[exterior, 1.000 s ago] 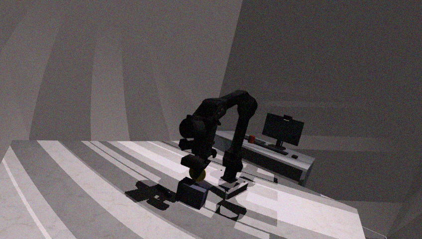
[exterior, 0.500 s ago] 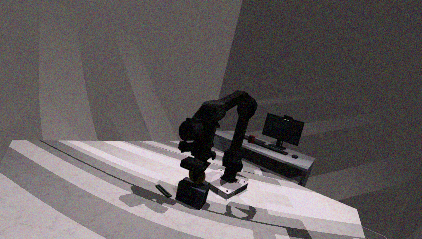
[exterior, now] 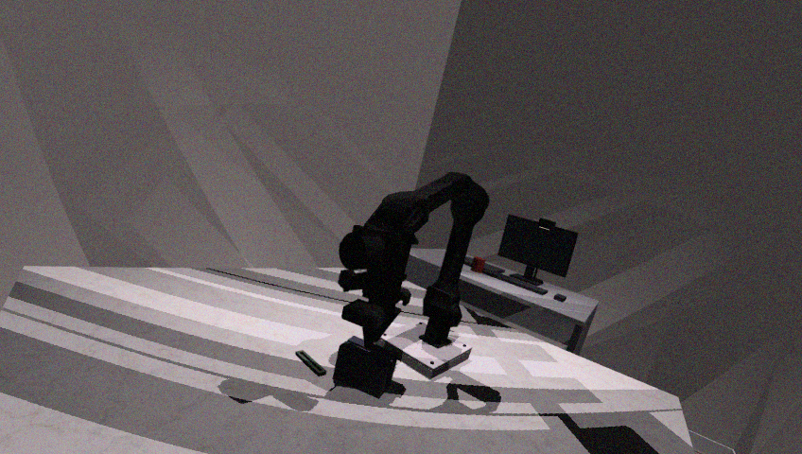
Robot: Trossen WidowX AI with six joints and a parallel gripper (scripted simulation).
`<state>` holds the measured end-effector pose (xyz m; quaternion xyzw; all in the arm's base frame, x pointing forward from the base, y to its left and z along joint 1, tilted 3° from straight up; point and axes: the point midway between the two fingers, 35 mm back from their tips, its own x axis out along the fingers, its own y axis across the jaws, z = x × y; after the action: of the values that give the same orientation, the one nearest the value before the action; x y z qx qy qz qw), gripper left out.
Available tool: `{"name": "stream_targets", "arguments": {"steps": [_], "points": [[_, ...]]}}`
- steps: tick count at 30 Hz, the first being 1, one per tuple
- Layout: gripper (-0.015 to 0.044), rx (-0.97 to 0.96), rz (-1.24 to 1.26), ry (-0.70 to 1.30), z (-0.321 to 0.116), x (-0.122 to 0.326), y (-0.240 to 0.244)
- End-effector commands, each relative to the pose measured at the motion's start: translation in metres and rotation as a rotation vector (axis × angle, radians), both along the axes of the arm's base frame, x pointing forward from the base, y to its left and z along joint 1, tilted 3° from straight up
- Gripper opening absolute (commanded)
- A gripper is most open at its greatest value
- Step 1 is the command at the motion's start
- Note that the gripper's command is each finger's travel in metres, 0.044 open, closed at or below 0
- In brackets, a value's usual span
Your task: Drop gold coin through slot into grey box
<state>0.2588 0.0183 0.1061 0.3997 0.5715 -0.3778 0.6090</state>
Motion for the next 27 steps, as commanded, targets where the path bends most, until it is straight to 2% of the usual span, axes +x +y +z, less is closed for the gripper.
{"name": "stream_targets", "arguments": {"steps": [1,5,13,16,27], "points": [[0.0161,0.0,0.0,0.0,0.0,0.0,0.0],[0.0161,0.0,0.0,0.0,0.0,0.0,0.0],[0.0371,0.0,0.0,0.001,0.02,-0.001,0.0],[0.044,0.0,0.0,0.007,0.051,-0.006,0.0],[0.044,0.0,0.0,0.009,0.06,-0.008,0.0]]}}
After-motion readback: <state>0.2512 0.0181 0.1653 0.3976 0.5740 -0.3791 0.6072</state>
